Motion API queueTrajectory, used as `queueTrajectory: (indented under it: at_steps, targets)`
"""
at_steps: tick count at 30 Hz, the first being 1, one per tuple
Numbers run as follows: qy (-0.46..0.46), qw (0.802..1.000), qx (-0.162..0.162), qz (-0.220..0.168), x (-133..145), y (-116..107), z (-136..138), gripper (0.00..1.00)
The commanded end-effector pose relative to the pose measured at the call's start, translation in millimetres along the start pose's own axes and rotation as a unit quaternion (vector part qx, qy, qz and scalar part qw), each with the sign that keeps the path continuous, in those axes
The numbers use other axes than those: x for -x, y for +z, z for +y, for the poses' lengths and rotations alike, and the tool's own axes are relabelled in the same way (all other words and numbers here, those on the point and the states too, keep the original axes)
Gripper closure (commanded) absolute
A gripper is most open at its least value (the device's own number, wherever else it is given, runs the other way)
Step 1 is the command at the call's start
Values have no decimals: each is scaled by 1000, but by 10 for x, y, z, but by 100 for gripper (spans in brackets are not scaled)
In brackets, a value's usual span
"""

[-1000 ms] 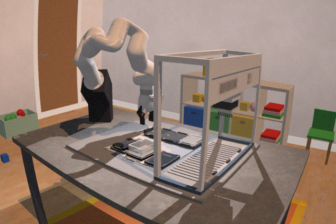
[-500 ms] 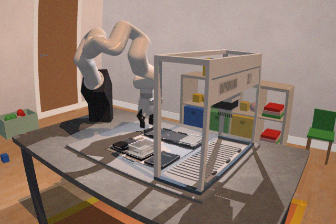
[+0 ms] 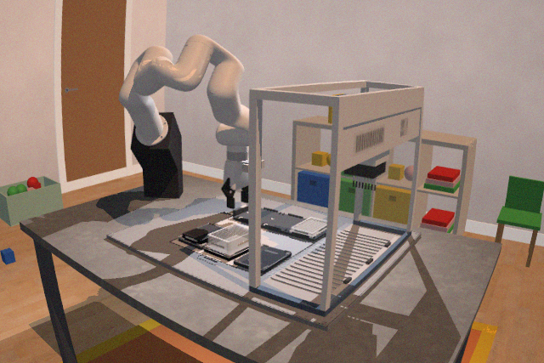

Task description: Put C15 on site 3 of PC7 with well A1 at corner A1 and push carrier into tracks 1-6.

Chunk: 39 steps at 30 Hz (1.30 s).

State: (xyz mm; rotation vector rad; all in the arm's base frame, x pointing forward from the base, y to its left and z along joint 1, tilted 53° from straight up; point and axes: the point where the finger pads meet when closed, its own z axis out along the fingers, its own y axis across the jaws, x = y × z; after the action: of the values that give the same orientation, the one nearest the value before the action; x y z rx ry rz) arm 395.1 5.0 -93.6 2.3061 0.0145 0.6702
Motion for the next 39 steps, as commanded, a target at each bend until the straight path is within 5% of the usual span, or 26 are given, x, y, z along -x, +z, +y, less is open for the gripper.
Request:
queueTrajectory:
  at_steps: [1,39]
  targets:
    - [0,1000,-1,1,-5,28,-5,18]
    - [0,1000,-1,1,-35,175,-5,18]
